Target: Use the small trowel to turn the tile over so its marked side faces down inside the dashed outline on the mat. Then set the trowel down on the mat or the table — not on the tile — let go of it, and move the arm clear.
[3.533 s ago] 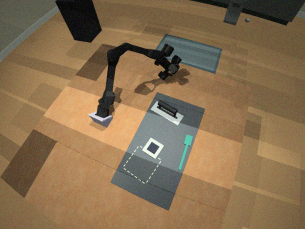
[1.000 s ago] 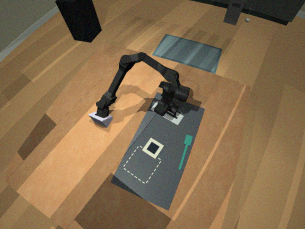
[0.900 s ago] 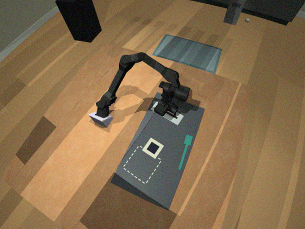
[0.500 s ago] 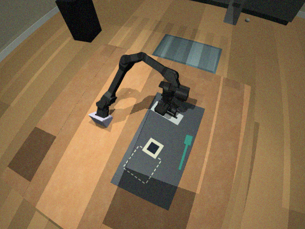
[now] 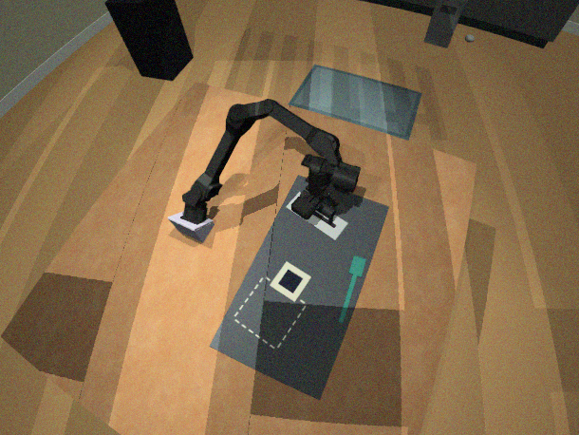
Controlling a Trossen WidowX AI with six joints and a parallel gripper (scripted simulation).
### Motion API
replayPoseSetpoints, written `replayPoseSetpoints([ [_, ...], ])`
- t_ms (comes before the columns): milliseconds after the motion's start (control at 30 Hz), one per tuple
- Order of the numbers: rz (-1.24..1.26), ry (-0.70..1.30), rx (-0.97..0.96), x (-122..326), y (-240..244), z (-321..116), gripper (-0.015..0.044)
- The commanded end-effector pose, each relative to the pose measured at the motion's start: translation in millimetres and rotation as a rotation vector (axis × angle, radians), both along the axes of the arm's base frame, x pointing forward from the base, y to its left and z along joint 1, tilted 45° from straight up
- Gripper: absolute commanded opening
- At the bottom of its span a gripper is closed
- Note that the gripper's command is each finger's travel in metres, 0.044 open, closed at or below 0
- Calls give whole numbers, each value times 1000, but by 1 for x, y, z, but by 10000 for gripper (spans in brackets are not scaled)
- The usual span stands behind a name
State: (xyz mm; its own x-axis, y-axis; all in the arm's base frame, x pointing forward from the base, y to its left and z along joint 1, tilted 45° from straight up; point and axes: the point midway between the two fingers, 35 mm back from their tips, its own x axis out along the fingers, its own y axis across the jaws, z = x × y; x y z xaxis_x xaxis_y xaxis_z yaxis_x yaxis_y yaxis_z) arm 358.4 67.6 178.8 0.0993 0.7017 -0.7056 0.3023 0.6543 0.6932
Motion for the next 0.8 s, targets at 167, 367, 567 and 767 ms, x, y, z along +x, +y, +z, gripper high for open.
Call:
replayPoseSetpoints([
  [167, -188, 192, 28, 0, 1, -1, 130],
  [367, -315, 319, 46, 0, 1, -1, 130],
  [567, -442, 445, 63, 0, 1, -1, 130],
  [767, -569, 572, 81, 0, 1, -1, 130],
])
